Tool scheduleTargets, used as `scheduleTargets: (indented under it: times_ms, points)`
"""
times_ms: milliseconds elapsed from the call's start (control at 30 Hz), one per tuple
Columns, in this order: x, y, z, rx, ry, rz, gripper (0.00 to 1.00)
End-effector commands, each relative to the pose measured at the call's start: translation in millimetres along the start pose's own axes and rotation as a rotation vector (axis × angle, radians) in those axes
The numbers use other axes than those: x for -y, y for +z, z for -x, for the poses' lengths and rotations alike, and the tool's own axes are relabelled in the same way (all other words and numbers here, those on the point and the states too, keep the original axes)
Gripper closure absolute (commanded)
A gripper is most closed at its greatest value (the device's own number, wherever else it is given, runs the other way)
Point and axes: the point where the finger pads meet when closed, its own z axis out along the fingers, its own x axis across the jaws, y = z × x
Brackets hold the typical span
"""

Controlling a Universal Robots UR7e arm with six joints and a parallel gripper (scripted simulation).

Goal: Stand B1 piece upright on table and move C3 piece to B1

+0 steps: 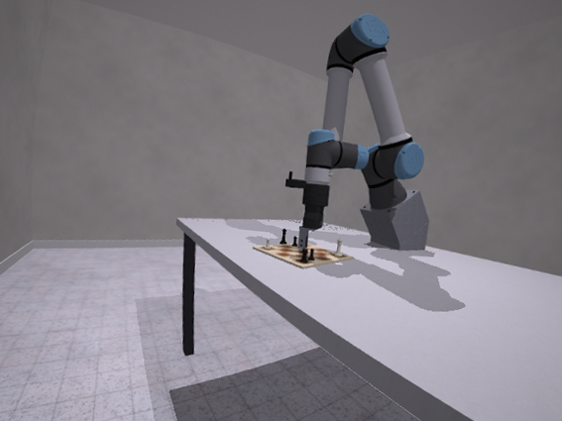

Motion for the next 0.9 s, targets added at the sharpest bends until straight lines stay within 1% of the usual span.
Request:
scheduleTargets:
  times_ms: [0,167,633,700,867]
  points:
    - [0,-8.9,0,0.000,0.000,0.000,1.00]
    - [0,-15.3,0,0.000,0.000,0.000,1.00]
    - [2,-57.3,1,0.002,0.001,-0.004,1.00]
    - [2,-57.3,1,0.002,0.001,-0.004,1.00]
    - [2,-72.3,1,0.002,0.001,-0.004,1.00]
